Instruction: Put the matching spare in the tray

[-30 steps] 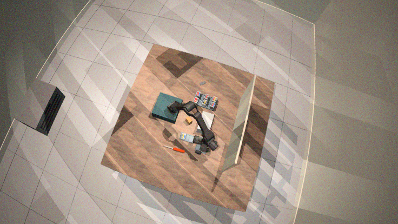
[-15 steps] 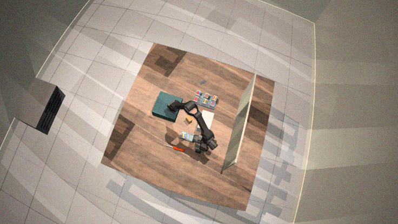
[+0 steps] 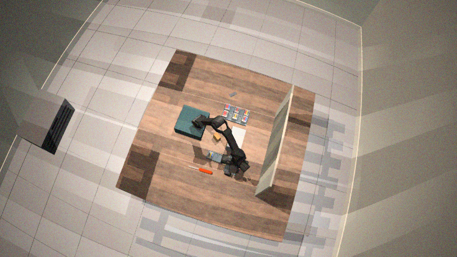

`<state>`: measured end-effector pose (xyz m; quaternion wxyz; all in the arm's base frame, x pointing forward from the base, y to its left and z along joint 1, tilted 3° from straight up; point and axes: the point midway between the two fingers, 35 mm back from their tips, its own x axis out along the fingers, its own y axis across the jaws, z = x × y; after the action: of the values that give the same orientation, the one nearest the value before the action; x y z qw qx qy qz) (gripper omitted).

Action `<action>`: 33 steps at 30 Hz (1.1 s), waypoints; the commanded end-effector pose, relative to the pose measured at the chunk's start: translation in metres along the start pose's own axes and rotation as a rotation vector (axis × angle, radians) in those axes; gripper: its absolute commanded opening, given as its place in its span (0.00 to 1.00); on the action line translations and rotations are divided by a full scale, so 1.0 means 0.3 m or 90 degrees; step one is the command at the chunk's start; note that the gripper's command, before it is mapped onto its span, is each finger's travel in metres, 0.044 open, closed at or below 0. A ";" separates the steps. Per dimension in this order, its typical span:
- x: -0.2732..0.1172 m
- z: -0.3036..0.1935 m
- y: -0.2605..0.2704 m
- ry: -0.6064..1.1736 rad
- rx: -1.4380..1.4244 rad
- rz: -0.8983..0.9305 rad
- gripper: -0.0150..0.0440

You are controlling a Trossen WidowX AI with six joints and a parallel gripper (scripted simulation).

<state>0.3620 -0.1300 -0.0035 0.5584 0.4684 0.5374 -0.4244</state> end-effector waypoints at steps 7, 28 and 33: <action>-0.001 0.000 0.000 0.000 0.000 0.000 0.97; -0.352 0.006 0.010 -0.007 0.007 0.010 1.00; -0.352 0.006 0.010 -0.007 0.007 0.010 1.00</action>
<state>0.3581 -0.1340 0.1010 0.5607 0.4729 0.5297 -0.4260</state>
